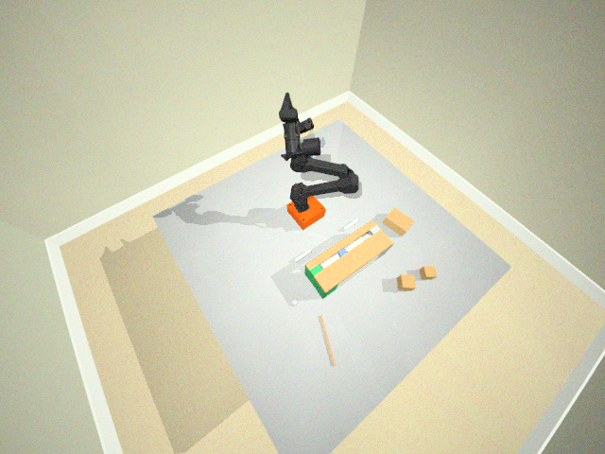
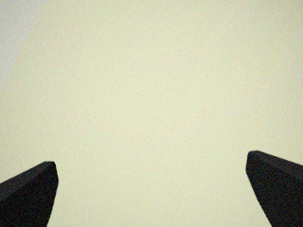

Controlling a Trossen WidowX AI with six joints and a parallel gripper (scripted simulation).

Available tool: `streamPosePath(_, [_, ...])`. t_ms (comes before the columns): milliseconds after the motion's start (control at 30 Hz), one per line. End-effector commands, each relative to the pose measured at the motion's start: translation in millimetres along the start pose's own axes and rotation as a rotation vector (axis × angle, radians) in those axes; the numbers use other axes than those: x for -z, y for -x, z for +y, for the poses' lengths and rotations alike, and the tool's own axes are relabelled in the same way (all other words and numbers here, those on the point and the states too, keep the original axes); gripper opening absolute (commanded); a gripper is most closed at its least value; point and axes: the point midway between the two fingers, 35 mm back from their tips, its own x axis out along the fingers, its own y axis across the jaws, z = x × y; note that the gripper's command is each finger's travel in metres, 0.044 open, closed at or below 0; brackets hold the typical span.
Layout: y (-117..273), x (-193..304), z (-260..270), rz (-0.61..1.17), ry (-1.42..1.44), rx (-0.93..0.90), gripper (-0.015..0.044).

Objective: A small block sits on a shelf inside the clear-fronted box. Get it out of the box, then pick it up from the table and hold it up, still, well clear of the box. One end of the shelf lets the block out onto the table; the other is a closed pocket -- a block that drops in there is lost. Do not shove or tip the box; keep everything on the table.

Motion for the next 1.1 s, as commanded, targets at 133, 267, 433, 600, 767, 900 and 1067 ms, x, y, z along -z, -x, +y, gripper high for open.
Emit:
streamPosePath(133, [-1.4, 26.9, 7.8, 0.107, -0.007, -0.037, 0.04])
streamPosePath(267, [2.0, 64.7, 18.8, 0.261, -0.024, -0.087, 0.04])
streamPosePath(433, [16.9, 120.6, 34.6, 0.494, -0.039, -0.132, 0.04])
streamPosePath(600, [57.9, 186.7, 58.0, 0.809, -0.063, -0.196, 0.04])
streamPosePath(767, [108.7, 228.0, 78.0, 1.076, -0.12, -0.24, 0.04])
streamPosePath(900, [150.6, 249.5, 91.6, 1.265, -0.131, -0.276, 0.04])
streamPosePath(1067, [232.1, 267.7, 111.9, 1.594, -0.134, -0.341, 0.04])
